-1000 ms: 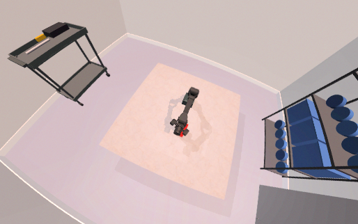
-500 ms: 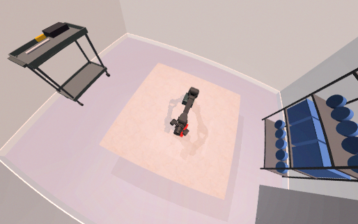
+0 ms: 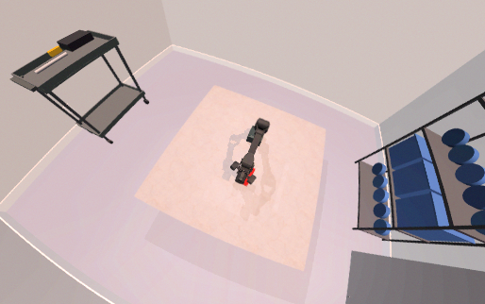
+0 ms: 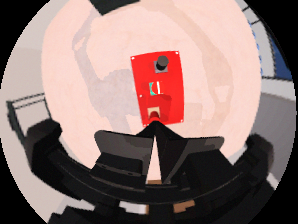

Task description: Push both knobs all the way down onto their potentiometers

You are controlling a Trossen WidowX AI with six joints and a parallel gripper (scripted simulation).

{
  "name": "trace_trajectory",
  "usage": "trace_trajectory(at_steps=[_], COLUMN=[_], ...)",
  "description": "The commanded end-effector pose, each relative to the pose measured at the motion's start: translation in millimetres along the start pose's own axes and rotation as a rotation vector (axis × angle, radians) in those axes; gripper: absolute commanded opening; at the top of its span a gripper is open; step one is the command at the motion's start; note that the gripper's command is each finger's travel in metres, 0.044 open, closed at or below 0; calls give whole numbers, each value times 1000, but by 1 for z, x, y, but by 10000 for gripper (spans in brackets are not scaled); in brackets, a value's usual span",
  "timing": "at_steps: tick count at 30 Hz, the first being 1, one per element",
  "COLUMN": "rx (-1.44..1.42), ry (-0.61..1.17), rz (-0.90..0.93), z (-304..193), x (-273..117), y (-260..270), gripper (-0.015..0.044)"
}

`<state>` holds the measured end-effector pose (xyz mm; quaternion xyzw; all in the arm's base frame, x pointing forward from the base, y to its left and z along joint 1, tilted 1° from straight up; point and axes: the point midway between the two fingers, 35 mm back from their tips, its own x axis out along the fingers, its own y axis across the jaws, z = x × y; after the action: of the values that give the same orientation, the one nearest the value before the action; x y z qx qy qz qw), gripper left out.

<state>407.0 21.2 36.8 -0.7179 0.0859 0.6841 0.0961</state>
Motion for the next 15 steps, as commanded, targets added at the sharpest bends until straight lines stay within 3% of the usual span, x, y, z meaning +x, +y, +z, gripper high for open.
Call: trace_trajectory(at_steps=[1, 15], rx=[-3, -3], ry=[-3, -3], rz=[4, 4], z=[0, 0], x=[3, 5], y=[1, 1], gripper=[0, 0])
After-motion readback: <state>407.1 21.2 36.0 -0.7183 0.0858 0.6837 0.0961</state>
